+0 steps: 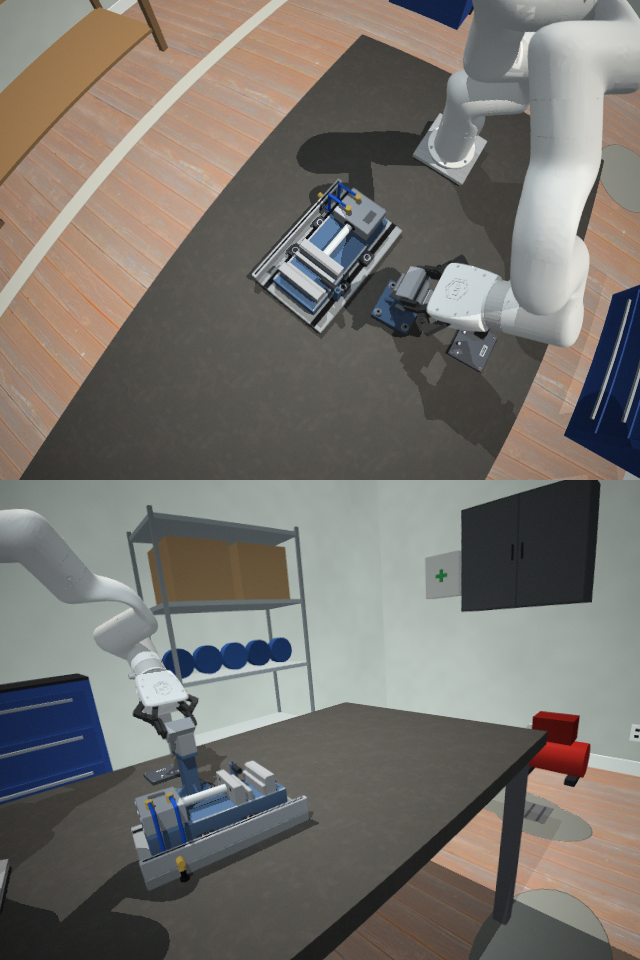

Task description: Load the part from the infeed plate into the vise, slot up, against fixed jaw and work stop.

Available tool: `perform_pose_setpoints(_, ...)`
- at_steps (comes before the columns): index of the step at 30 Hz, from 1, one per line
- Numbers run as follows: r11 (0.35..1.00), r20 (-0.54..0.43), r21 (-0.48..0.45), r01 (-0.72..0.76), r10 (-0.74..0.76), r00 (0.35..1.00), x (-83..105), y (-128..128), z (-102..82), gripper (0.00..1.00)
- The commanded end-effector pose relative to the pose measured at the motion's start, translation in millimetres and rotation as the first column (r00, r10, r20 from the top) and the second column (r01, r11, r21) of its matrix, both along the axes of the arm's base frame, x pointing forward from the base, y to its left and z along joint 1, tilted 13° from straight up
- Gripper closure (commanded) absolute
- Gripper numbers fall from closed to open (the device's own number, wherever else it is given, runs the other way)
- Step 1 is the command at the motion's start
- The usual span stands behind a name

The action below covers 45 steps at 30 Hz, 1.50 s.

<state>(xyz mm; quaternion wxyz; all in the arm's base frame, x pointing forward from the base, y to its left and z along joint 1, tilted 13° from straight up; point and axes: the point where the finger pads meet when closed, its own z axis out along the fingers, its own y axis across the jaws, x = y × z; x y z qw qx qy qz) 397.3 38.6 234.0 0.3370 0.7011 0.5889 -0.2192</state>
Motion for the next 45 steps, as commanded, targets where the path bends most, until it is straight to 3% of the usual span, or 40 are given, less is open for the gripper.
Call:
perform_pose_setpoints(1,1.0,0.004,0.002,0.0,0.0,1.0,-0.1,0.6,5.1,1.0)
perform_pose_setpoints(45,1.0,0.004,0.002,0.0,0.0,1.0,-3.1,1.1,18.5,1.0)
